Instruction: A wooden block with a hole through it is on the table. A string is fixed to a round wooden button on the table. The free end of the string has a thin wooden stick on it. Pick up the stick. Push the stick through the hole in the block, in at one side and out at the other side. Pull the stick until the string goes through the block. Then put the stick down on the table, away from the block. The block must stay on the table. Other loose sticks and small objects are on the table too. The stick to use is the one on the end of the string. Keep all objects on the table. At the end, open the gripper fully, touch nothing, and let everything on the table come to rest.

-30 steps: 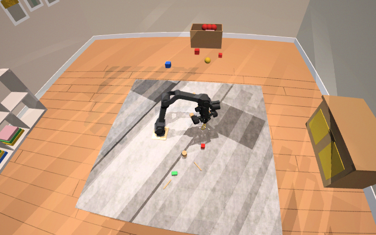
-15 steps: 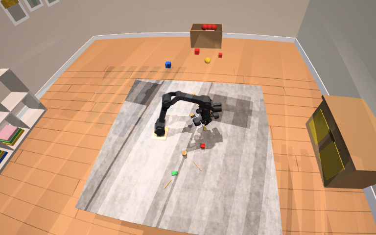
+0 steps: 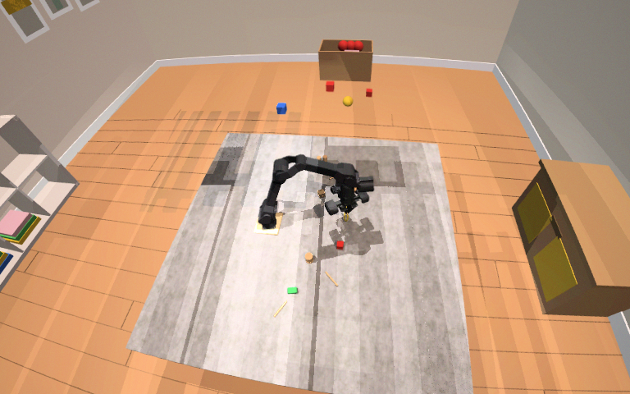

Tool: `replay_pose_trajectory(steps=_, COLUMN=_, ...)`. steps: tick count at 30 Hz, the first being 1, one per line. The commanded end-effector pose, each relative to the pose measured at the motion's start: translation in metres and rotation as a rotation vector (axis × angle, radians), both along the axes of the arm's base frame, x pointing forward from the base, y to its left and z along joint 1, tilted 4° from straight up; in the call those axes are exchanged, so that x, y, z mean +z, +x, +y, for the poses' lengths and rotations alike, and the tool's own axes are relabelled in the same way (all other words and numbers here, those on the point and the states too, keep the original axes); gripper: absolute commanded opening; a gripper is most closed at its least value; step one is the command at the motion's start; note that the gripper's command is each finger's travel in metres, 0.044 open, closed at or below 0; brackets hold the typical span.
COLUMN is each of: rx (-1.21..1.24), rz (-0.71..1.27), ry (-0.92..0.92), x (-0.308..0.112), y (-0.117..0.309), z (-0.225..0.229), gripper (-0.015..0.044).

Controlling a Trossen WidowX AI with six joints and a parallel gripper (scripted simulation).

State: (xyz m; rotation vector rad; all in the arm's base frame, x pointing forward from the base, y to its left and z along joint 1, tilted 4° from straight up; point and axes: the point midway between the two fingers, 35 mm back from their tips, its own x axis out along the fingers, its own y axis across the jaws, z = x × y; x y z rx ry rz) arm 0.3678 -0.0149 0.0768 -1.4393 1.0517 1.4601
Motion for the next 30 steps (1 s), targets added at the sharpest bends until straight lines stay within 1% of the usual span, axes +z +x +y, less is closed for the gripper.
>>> replay_pose_trajectory(steps=1, rx=0.002, rz=0.004, ry=-0.006, x=-0.001, y=0.002, z=-0.006, gripper=0.0)
replay_pose_trajectory(steps=15, rx=0.002, rz=0.002, ry=-0.014, x=-0.001, y=0.006, z=-0.023, gripper=0.0)
replay_pose_trajectory(steps=30, rx=0.002, rz=0.002, ry=-0.014, x=-0.01, y=-0.003, z=-0.022, gripper=0.0)
